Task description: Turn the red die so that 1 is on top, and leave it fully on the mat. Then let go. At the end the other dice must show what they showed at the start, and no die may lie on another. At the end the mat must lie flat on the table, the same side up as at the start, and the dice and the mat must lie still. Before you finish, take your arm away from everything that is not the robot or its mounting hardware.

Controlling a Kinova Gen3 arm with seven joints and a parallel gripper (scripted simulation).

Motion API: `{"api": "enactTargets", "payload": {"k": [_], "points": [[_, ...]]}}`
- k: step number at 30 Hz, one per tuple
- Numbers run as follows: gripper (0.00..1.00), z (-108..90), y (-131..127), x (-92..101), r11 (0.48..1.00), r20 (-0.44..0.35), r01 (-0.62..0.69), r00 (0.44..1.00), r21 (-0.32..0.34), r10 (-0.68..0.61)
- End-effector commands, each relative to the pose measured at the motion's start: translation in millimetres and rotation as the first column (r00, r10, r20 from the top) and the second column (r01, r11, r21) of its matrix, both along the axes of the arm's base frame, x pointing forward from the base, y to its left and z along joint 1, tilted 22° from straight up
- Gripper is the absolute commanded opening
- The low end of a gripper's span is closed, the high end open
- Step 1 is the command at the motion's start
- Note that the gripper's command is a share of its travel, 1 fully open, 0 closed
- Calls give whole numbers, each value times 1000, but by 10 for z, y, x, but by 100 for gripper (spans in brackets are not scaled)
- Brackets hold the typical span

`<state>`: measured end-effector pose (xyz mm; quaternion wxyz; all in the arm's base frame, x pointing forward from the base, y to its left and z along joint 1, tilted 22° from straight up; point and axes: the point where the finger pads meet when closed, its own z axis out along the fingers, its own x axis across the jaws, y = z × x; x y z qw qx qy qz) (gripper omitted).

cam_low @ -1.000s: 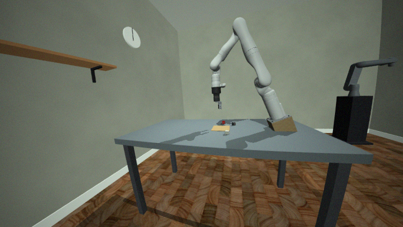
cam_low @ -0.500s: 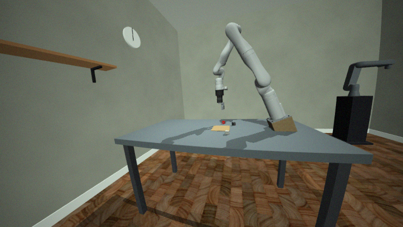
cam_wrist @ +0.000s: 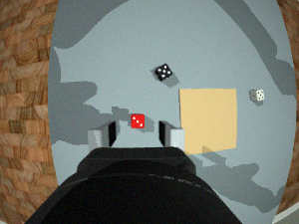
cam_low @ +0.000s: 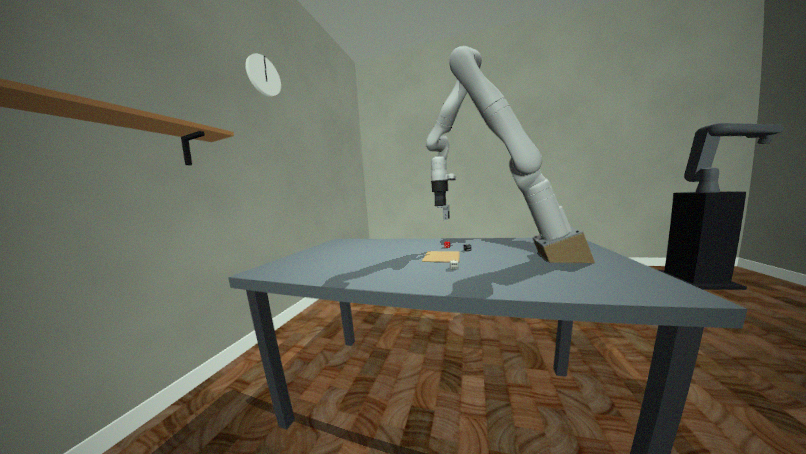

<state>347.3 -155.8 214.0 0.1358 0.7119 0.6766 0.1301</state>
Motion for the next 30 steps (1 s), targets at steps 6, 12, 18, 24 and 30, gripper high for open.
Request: {"api": "enactTargets", "payload": {"k": [6,12,18,24,30], "points": [[100,5,-4,1,1000,1,1,1000,0,-1],[100,4,-2,0,1000,1,5,1000,2,-5],[100,-5,7,-2,1000,1,28,1000,12,-28],[100,-24,28,-8,996,-2,78,997,36,-78],[100,-43,49,-13,990,-5,130,991,60,-130]]}}
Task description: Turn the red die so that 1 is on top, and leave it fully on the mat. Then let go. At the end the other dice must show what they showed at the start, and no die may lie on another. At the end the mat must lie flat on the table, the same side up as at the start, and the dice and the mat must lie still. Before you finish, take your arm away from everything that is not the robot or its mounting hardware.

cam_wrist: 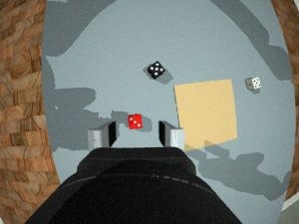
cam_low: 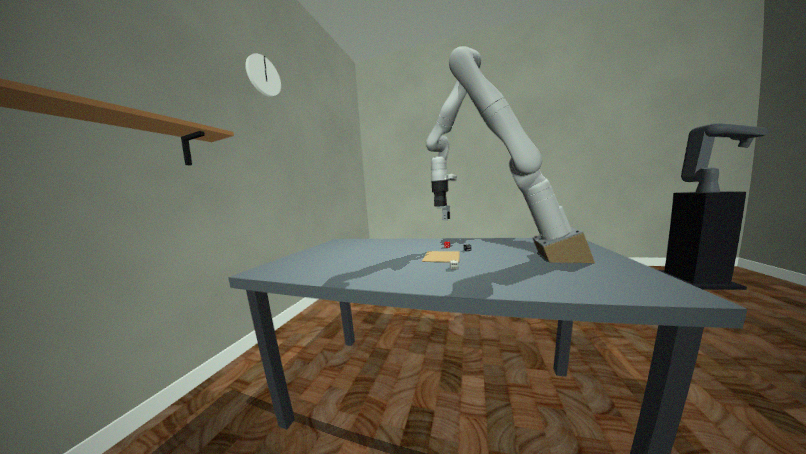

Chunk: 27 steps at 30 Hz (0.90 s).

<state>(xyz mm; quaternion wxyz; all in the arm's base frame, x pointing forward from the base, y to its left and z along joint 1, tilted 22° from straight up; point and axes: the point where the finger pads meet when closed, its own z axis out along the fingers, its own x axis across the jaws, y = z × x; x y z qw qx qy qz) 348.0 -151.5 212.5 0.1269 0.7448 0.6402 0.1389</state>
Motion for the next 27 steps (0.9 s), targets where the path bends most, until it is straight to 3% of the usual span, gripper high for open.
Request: {"api": "enactTargets", "payload": {"k": [1,16,22,27], "points": [[100,-33,13,-21,998,-4,54,999,25,-54],[100,-126,124,-33,926,-40,346,938,153,-344],[100,-176,185,-28,826,-82,518,854,223,-513],[100,-217,233,-15,698,-133,660,746,278,-653]]}}
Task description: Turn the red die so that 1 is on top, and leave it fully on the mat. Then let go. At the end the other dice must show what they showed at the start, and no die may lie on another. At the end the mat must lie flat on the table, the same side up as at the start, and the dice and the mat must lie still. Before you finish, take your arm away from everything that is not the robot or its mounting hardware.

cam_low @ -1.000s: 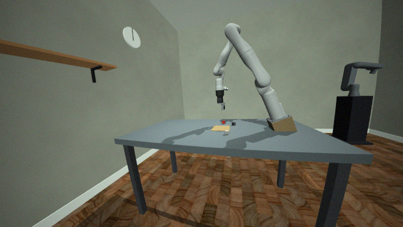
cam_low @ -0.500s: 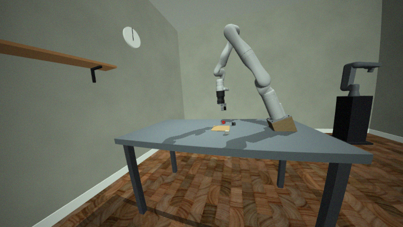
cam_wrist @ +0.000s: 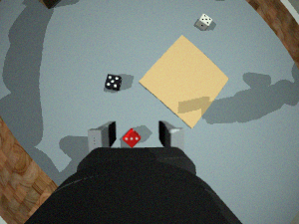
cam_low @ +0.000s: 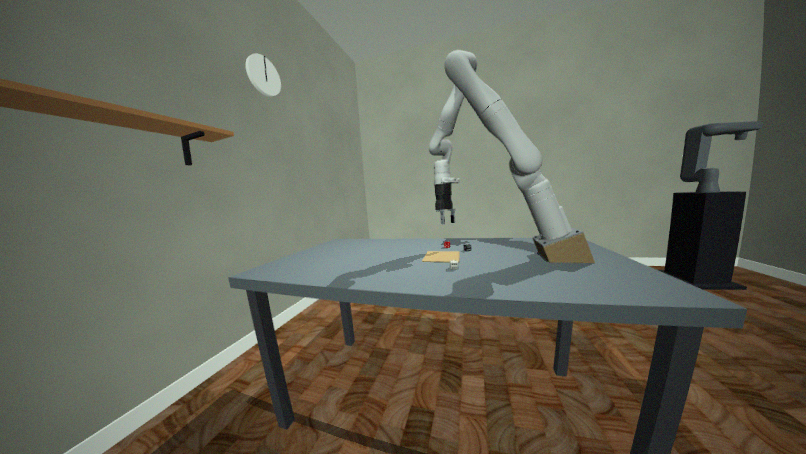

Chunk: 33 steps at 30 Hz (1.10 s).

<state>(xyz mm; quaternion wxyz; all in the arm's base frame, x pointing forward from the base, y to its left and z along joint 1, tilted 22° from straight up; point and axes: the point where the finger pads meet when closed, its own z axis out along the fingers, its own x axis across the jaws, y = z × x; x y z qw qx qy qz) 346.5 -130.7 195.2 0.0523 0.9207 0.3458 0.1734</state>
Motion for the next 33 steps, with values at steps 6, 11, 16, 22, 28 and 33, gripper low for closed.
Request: {"api": "enactTargets", "payload": {"k": [6,11,16,22,28,33], "points": [[100,-75,57,16,966,-26,241,971,95,-239],[100,-111,85,45,883,-62,437,899,168,-433],[100,-143,96,78,752,-112,617,785,232,-610],[100,-167,91,107,616,-160,739,666,272,-728],[100,-197,63,148,379,-239,871,458,313,-856],[100,-219,23,176,170,-304,929,275,329,-912]]}}
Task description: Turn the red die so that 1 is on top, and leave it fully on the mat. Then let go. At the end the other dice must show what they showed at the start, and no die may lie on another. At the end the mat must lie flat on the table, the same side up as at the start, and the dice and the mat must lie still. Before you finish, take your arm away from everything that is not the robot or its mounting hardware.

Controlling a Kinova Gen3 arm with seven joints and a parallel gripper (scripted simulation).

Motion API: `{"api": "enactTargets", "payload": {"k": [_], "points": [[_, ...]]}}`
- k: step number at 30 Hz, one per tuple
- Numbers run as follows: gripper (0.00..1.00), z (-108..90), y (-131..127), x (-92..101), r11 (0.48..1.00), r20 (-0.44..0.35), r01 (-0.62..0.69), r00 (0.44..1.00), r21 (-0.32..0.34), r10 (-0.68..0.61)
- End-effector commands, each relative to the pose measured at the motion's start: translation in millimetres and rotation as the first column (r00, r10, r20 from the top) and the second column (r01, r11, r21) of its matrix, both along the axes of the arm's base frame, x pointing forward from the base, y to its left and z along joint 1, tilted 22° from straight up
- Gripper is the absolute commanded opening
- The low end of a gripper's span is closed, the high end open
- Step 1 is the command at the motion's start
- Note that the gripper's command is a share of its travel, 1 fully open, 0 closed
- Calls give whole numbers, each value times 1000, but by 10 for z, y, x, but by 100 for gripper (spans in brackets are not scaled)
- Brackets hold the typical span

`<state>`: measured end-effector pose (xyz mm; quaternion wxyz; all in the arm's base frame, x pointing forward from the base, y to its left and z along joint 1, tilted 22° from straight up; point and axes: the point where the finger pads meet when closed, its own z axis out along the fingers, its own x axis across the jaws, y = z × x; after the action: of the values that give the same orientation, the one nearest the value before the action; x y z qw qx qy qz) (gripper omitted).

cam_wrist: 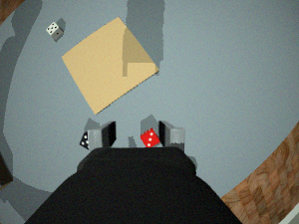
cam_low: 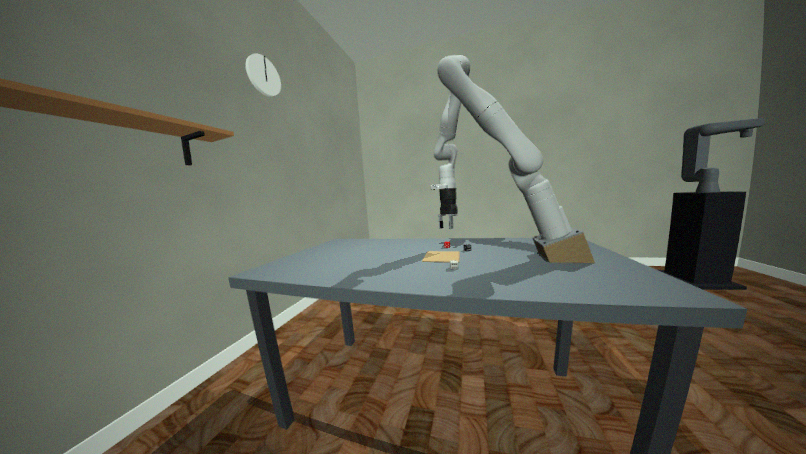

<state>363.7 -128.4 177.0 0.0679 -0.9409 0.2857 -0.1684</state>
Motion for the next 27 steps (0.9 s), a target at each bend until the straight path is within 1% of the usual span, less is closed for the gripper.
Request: {"api": "enactTargets", "payload": {"k": [1,4,6,8,13,18,21,23,27], "points": [[100,-42,-9,9,991,-11,125,992,42,-125],[100,-53,-39,21,968,-19,238,971,81,-237],[100,-53,-39,21,968,-19,238,971,81,-237],[100,-60,-60,28,946,-26,308,951,104,-307],[100,-75,-113,40,874,-48,461,887,156,-459],[100,-87,-164,45,790,-71,581,812,196,-579],[100,-93,-192,46,740,-85,637,767,216,-636],[100,-93,-192,46,740,-85,637,767,216,-636],[100,-100,-225,45,677,-101,697,711,237,-696]]}}
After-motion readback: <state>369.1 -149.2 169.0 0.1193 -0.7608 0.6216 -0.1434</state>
